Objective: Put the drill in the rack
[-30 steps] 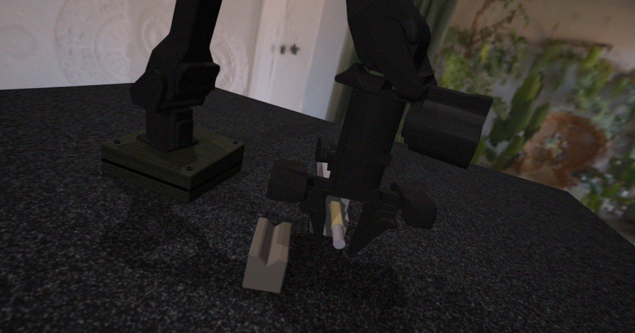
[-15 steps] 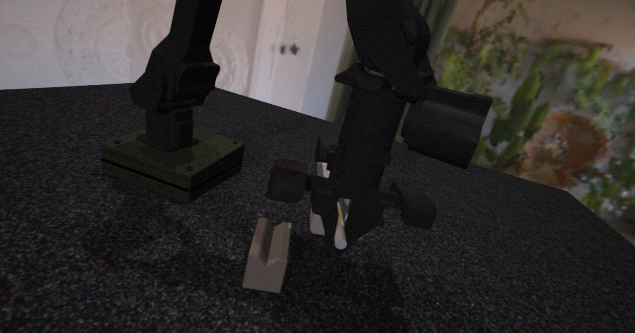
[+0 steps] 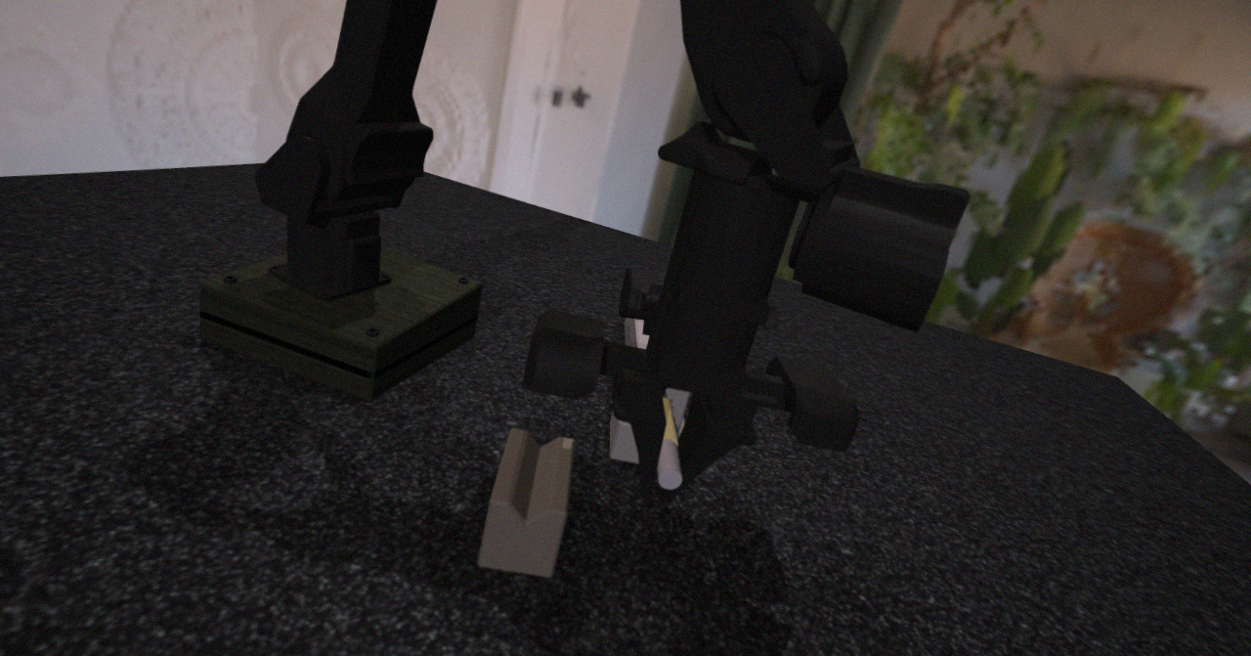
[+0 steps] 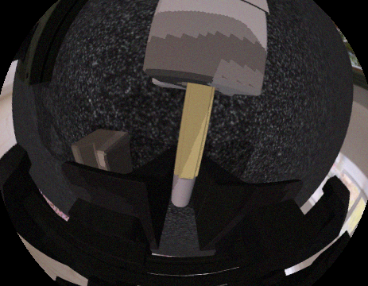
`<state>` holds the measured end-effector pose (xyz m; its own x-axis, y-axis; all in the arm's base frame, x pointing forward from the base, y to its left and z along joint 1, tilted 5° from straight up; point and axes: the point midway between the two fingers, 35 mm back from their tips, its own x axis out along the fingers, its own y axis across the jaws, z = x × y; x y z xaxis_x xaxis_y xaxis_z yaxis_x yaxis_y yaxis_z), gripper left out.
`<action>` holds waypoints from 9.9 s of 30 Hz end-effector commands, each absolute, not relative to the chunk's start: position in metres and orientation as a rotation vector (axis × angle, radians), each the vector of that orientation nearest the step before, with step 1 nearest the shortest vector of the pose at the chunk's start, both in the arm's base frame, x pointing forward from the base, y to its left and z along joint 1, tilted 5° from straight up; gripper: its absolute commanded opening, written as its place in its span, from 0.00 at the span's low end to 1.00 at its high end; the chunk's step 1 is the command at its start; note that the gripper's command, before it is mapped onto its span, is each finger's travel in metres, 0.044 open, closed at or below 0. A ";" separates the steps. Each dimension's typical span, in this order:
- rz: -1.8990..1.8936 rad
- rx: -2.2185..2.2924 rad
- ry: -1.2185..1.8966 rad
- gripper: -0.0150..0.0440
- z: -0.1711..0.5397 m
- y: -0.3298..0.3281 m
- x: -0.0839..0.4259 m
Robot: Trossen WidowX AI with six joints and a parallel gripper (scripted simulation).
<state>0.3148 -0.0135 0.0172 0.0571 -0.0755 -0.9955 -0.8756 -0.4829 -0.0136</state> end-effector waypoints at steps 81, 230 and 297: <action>1.493 -1.661 0.971 0.25 0.032 -0.074 0.346; 1.493 -1.660 0.971 0.25 0.068 -0.069 0.338; 1.496 -1.660 0.977 0.25 0.041 -0.119 0.284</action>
